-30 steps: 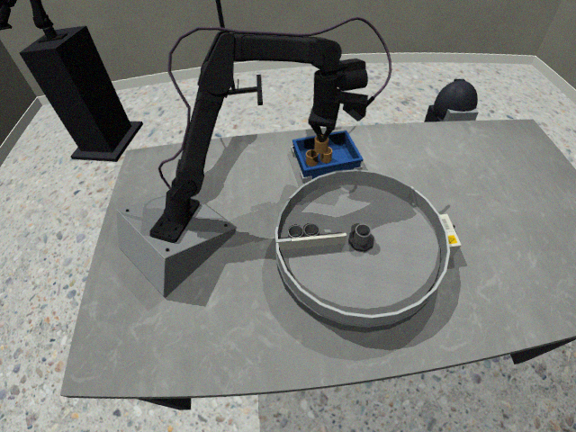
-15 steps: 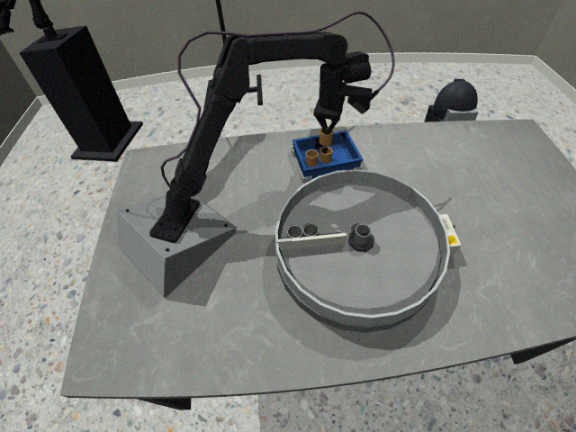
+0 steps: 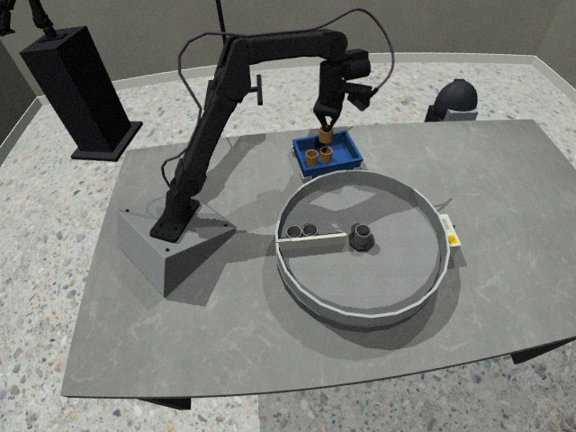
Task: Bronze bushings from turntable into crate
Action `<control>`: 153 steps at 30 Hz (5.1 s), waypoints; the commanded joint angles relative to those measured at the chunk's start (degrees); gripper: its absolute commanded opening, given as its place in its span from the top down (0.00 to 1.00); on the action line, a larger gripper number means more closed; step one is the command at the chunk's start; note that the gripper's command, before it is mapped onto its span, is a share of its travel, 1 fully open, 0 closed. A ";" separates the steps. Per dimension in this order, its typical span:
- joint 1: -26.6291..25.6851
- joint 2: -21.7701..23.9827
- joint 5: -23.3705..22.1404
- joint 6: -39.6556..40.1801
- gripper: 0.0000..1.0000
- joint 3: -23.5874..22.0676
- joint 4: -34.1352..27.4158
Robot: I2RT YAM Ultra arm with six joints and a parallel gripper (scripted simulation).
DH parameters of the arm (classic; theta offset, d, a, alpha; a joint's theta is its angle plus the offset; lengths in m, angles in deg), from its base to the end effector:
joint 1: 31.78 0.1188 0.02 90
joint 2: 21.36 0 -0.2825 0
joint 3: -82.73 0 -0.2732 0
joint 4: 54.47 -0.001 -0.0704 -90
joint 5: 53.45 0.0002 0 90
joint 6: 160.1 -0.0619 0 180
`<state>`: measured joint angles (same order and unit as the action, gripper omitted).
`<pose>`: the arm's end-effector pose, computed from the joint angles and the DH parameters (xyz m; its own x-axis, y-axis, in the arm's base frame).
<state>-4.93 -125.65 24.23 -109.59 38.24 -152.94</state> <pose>0.3271 0.1815 0.4134 -0.9624 0.2092 -0.1733 0.1259 0.9088 0.3978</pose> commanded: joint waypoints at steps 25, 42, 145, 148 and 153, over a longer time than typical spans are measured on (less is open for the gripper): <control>-0.22 0.25 0.94 -0.30 1.00 2.18 -0.19; -0.02 0.20 1.09 -0.73 1.00 2.95 -0.67; 2.25 1.85 2.14 -2.81 1.00 -15.53 17.50; 2.25 1.85 2.14 -2.81 1.00 -15.47 17.44; 2.25 1.85 2.14 -2.81 1.00 -15.47 17.30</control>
<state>-1.85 -125.81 25.48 -112.41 22.29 -136.00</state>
